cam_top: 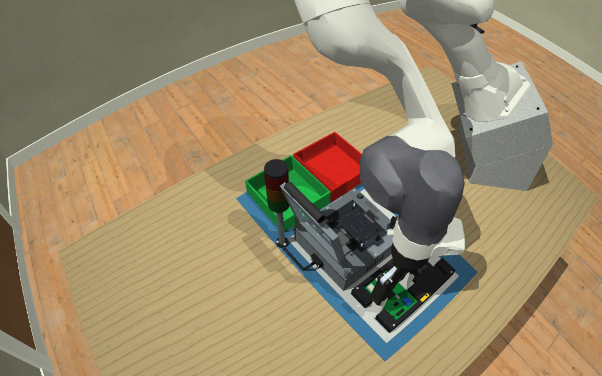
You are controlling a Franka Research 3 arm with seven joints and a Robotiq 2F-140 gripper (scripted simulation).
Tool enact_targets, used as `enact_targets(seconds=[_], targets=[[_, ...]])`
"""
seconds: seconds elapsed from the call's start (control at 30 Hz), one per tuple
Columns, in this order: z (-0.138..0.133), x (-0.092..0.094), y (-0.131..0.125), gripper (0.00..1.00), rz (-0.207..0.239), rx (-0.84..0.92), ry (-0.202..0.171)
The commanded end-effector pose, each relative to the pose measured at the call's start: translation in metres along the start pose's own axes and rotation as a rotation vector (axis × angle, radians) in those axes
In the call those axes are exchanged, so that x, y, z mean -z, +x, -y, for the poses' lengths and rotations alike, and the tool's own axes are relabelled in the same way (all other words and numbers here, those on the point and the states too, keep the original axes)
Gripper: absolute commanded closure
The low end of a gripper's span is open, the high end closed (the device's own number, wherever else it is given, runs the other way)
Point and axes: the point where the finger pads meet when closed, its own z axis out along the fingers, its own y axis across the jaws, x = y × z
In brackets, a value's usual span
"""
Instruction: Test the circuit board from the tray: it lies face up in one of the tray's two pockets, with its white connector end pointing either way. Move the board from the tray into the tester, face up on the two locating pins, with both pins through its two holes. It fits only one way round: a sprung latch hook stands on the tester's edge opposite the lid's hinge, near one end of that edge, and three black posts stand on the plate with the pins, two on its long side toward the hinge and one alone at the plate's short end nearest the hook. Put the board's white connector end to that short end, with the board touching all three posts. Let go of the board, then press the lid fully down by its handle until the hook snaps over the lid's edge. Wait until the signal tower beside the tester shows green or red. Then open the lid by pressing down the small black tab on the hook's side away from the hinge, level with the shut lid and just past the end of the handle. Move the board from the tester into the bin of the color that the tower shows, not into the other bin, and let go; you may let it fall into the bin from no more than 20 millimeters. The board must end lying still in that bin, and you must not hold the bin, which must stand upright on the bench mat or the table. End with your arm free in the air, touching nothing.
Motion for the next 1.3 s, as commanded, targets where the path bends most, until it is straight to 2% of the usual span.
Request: enact_targets(seconds=[0.0,1.27], targets=[[-0.0002,-0.0007,0.0,0.49,-0.002,-0.006,0.0],[-0.0002,-0.0007,0.0,0.54,-0.002,-0.006,0.0]])
